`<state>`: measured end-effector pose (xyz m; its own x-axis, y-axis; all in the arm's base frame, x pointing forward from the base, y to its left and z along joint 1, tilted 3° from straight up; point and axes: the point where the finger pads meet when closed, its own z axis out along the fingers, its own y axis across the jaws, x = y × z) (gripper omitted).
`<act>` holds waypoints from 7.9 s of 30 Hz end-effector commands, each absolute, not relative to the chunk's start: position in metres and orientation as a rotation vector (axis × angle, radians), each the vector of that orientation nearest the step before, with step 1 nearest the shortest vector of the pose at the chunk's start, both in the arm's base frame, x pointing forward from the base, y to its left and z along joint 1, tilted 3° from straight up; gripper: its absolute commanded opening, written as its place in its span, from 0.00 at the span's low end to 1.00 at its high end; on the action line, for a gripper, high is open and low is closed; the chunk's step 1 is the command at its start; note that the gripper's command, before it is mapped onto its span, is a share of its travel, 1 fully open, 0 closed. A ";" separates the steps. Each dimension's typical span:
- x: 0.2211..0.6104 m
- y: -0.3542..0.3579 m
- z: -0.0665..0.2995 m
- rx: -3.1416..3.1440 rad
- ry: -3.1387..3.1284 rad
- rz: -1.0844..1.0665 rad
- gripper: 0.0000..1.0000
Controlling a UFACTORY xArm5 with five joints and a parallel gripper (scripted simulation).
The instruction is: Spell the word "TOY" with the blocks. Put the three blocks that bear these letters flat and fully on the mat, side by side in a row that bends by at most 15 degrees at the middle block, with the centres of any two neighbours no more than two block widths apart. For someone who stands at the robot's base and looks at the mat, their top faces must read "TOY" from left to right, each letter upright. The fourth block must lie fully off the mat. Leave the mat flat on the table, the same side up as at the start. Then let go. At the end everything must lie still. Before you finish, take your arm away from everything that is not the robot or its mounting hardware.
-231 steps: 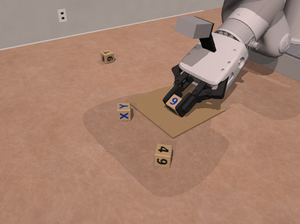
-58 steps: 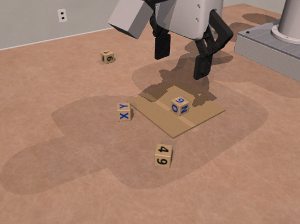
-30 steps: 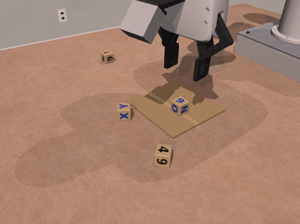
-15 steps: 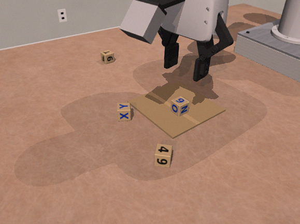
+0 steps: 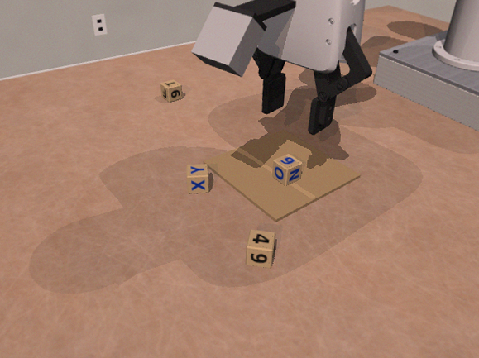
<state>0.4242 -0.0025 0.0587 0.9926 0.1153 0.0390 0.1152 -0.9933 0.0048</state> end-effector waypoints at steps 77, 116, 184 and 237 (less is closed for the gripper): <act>0.427 -0.003 0.014 3.133 0.181 0.068 0.63; 0.427 -0.003 0.014 3.133 0.181 0.068 0.63; 0.427 -0.003 0.014 3.133 0.181 0.068 0.63; 0.427 -0.003 0.014 3.133 0.181 0.068 0.63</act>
